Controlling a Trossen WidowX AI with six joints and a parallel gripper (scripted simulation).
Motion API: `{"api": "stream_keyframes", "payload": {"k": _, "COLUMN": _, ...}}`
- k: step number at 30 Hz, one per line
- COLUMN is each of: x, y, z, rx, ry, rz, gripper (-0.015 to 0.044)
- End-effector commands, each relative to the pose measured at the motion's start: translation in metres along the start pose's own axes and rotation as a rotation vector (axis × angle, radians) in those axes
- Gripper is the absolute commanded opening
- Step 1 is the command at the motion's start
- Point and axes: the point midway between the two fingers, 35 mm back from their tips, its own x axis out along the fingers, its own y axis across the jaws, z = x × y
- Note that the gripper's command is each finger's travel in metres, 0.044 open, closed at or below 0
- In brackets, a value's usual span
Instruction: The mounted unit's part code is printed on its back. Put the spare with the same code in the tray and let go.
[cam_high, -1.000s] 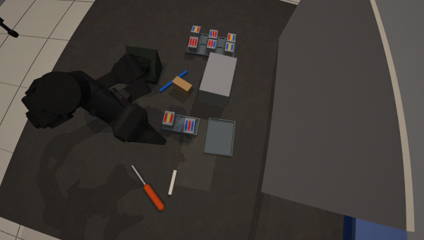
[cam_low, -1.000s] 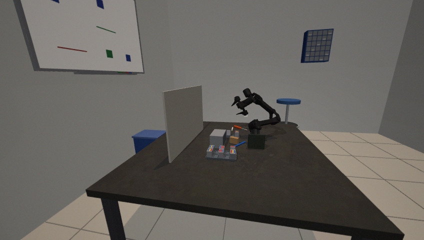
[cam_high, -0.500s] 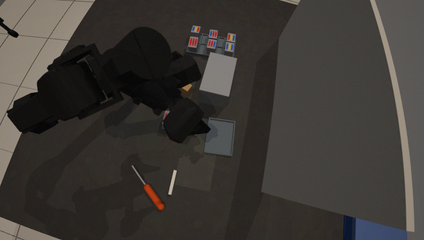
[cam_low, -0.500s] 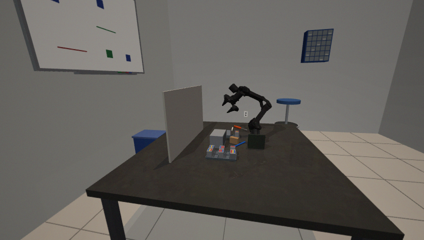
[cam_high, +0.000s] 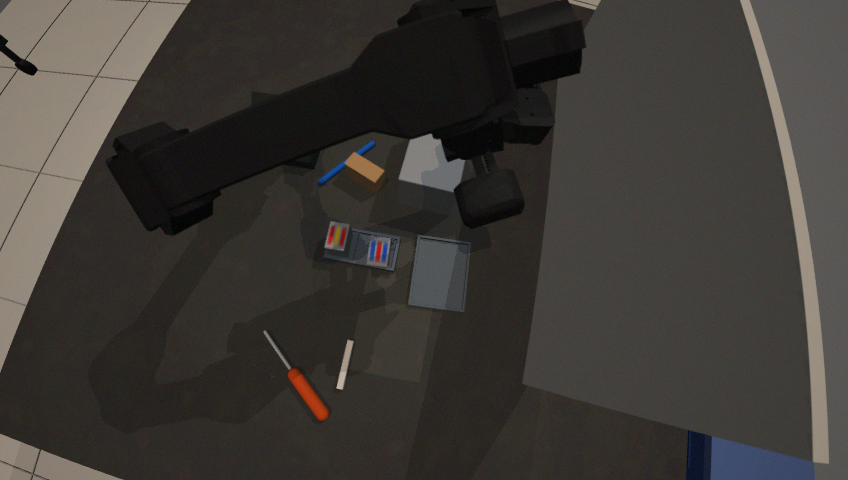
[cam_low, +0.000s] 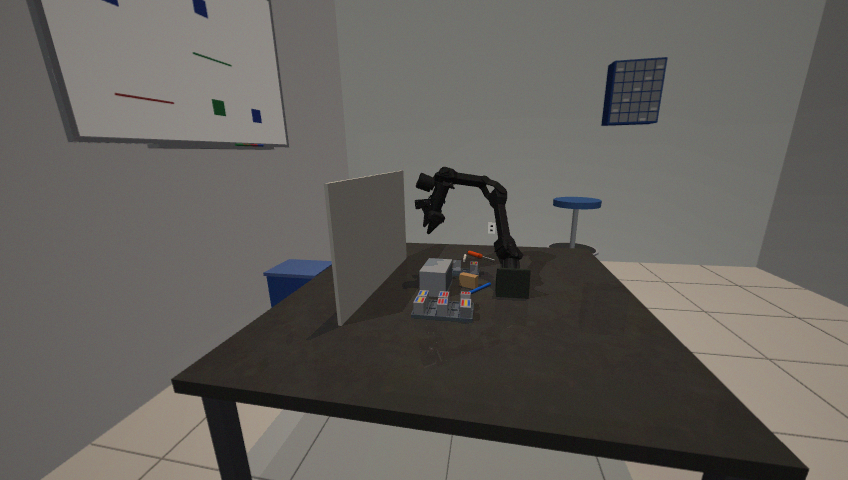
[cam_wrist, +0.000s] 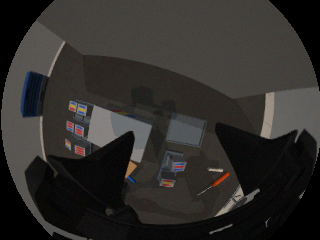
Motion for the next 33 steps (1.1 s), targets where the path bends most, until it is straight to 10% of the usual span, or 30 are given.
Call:
{"api": "stream_keyframes", "payload": {"k": 1, "x": 0.021, "y": 0.023, "z": 0.018, "rx": 0.128, "ry": 0.097, "rz": 0.035, "gripper": 0.044}}
{"api": "stream_keyframes", "payload": {"k": 10, "x": 0.081, "y": 0.09, "z": 0.044, "rx": 0.436, "ry": 0.362, "rz": 0.02, "gripper": 0.044}}
{"api": "stream_keyframes", "payload": {"k": 33, "x": 0.077, "y": 0.103, "z": 0.046, "rx": 0.391, "ry": 0.357, "rz": 0.03, "gripper": 0.044}}
